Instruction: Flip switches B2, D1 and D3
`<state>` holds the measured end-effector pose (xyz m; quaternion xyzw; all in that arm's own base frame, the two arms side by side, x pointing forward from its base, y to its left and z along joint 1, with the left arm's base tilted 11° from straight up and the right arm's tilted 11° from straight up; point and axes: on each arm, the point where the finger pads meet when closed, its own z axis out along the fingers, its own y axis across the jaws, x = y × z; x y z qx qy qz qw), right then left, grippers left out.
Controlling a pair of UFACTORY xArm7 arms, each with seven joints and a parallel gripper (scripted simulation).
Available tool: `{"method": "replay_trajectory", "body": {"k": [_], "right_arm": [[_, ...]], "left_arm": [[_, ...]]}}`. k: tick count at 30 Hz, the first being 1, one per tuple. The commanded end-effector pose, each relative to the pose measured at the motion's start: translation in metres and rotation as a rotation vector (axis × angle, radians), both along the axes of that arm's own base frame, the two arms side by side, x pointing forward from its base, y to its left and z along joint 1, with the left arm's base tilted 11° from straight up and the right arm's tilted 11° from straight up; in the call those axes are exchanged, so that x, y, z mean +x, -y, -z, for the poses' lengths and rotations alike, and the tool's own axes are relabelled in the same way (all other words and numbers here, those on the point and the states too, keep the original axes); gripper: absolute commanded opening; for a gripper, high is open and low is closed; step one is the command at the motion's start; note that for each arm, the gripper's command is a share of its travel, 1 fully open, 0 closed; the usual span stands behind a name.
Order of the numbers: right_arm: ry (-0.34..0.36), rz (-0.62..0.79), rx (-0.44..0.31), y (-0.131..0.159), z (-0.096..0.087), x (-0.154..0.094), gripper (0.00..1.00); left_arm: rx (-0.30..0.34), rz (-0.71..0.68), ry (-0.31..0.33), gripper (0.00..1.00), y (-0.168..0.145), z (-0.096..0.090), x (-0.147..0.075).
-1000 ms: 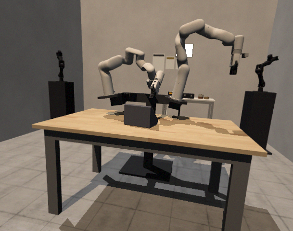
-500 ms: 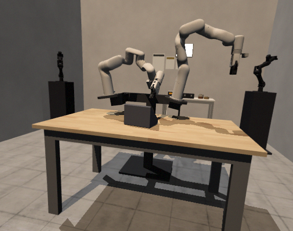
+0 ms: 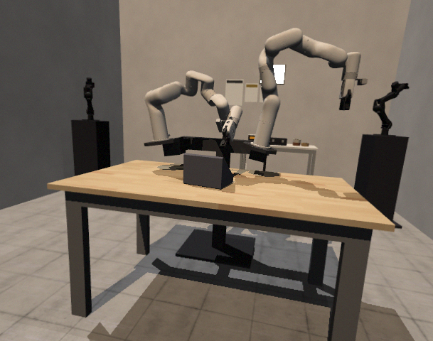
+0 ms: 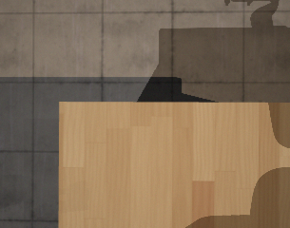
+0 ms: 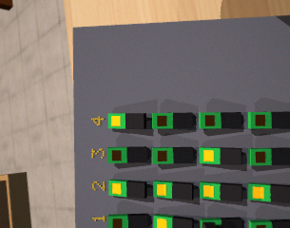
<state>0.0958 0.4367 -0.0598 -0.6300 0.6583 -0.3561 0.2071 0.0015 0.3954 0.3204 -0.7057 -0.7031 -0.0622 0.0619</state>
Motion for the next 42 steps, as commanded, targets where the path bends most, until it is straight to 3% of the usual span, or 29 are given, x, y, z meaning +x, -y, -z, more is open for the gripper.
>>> {"method": "replay_trajectory", "body": {"k": [1,15,42], "right_arm": [[0.000,-0.001,0.004,0.001,0.006,0.008,0.00],[0.000,-0.001,0.004,0.016,0.055,0.061,0.00],[0.000,-0.001,0.004,0.017,0.059,0.066,0.00]], "left_arm": [[0.006,0.000,0.000,1.00,-0.001,-0.002,0.000],[0.006,0.000,0.000,1.00,-0.001,-0.002,0.000],[0.006,0.000,0.000,1.00,-0.001,-0.002,0.000]]}}
